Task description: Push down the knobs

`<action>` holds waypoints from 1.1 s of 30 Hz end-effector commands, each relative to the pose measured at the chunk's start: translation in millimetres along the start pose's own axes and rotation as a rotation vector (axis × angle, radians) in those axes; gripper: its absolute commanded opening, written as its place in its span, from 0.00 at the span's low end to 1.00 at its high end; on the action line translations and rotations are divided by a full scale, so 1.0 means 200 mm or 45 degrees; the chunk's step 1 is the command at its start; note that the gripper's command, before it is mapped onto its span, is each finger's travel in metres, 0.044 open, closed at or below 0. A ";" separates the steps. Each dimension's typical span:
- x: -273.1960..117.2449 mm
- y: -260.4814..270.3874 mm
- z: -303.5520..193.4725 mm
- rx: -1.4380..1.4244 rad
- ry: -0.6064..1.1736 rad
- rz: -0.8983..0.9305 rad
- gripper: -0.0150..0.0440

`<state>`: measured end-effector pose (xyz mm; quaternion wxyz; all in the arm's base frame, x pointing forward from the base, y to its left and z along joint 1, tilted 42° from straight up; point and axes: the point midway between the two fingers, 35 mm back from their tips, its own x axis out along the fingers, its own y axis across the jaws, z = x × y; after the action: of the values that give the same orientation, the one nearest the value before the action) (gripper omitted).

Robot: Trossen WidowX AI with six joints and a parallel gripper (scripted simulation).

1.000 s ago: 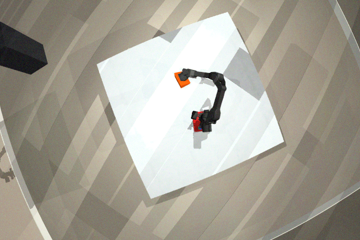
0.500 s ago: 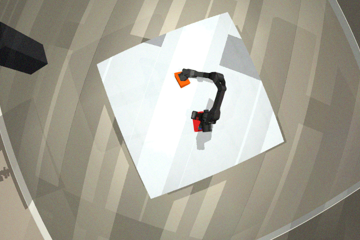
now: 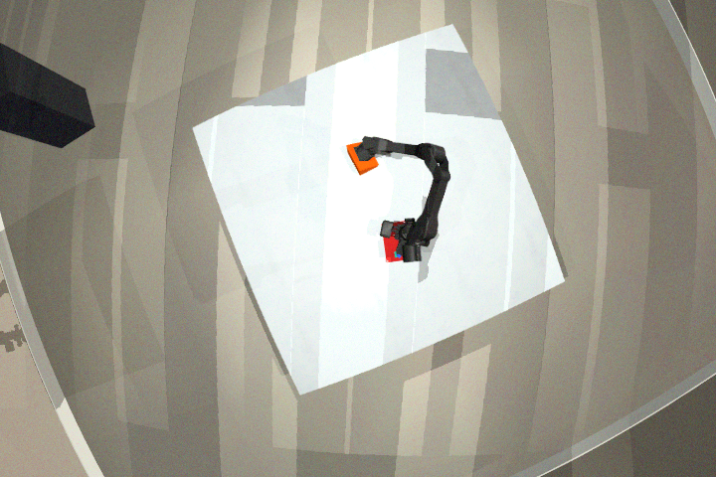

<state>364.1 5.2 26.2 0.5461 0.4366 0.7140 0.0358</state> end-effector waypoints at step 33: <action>0.09 0.01 0.00 -0.015 0.025 -0.006 0.25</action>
<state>363.8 8.1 23.1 0.5461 0.4371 0.7138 0.0358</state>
